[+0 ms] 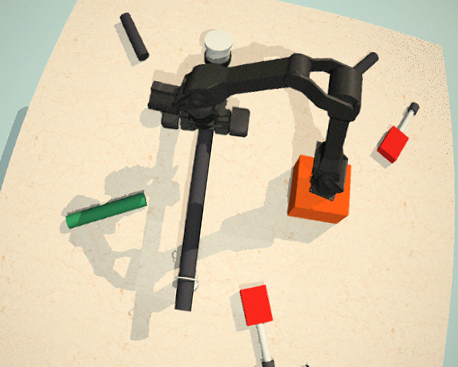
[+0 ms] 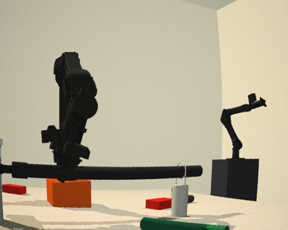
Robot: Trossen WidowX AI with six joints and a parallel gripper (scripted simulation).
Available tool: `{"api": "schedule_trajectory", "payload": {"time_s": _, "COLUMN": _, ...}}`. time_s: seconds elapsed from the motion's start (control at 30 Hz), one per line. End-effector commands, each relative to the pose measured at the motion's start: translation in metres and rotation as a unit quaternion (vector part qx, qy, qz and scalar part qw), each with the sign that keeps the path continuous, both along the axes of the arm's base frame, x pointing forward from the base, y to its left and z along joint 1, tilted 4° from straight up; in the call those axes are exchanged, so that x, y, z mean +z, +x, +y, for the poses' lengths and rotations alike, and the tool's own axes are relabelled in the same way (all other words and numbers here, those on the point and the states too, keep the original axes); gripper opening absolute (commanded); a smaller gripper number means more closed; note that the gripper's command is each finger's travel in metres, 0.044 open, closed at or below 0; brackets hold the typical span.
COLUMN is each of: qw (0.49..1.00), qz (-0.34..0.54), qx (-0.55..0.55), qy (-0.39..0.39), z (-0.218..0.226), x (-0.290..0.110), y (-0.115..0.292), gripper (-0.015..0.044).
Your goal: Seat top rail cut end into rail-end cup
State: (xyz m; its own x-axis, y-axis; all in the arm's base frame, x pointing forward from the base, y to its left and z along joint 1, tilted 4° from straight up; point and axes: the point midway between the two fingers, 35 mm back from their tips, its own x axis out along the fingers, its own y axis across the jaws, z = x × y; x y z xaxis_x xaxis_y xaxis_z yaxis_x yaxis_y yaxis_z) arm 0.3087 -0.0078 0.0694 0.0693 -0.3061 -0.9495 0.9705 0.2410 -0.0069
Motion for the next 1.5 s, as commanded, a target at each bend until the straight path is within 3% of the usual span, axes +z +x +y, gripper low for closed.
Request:
{"api": "schedule_trajectory", "payload": {"time_s": 0.0, "qw": 1.000, "qz": 0.000, "qx": 0.000, "qy": 0.000, "z": 0.000, "x": 0.000, "y": 0.000, "gripper": 0.0000}}
{"api": "schedule_trajectory", "payload": {"time_s": 0.17, "qw": 1.000, "qz": 0.000, "qx": 0.000, "qy": 0.000, "z": 0.000, "x": 0.000, "y": 0.000, "gripper": 0.0000}}
{"api": "schedule_trajectory", "payload": {"time_s": 0.73, "qw": 1.000, "qz": 0.000, "qx": 0.000, "qy": 0.001, "z": 0.023, "x": 0.019, "y": -0.005, "gripper": 0.0440}}
{"api": "schedule_trajectory", "payload": {"time_s": 1.03, "qw": 1.000, "qz": -0.002, "qx": 0.004, "qy": 0.001, "z": 0.041, "x": 0.039, "y": -0.011, "gripper": 0.0440}}
{"api": "schedule_trajectory", "payload": {"time_s": 1.2, "qw": 1.000, "qz": -0.001, "qx": 0.004, "qy": 0.002, "z": 0.052, "x": 0.078, "y": -0.018, "gripper": 0.0440}}
{"api": "schedule_trajectory", "payload": {"time_s": 1.47, "qw": 1.000, "qz": -0.001, "qx": 0.004, "qy": 0.002, "z": 0.052, "x": 0.080, "y": -0.018, "gripper": 0.0440}}
